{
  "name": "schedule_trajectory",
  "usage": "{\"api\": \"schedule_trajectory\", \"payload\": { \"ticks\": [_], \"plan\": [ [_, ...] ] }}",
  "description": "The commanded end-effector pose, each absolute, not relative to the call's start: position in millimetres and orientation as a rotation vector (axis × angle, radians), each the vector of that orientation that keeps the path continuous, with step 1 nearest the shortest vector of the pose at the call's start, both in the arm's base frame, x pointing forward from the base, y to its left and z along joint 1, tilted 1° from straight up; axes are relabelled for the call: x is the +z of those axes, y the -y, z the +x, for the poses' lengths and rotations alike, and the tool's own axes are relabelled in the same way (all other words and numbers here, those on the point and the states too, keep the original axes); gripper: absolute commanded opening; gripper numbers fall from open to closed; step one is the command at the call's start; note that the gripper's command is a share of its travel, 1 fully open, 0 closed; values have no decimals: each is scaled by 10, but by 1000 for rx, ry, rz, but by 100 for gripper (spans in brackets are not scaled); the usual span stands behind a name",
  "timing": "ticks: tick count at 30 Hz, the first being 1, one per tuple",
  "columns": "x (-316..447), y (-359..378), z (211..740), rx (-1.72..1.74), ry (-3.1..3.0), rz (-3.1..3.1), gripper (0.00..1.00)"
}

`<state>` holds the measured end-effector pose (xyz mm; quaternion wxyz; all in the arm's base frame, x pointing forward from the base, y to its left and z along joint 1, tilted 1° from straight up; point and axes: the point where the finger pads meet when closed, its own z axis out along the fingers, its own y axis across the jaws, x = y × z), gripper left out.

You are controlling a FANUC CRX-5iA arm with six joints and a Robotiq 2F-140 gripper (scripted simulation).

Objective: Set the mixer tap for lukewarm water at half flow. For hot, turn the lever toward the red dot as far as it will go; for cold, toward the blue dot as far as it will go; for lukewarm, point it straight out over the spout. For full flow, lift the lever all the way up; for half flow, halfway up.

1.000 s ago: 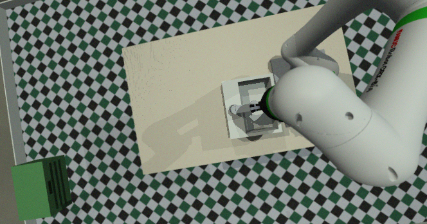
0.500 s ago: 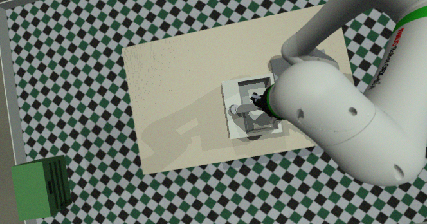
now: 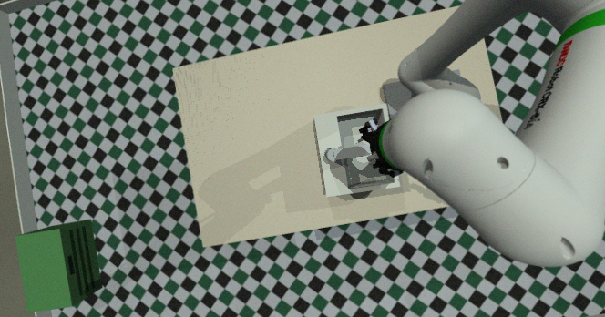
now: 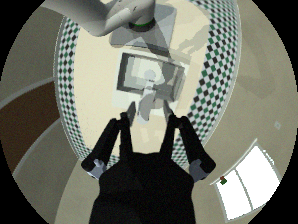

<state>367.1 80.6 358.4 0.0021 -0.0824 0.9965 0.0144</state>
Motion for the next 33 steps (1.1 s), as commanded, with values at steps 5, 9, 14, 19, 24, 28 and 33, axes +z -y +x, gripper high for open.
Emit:
{"api": "schedule_trajectory", "payload": {
  "ticks": [5,9,14,19,24,28,33],
  "plan": [
    [3584,-807,3670,-26,-3129,185,43],
    [3584,-807,3670,-26,-3129,185,43],
    [3584,-807,3670,-26,-3129,185,43],
    [3584,-807,3670,-26,-3129,185,43],
    [3584,-807,3670,-26,-3129,185,43],
    [3582,-807,3670,-26,-3129,185,43],
    [3566,-807,3670,-26,-3129,185,43]
  ]
}}
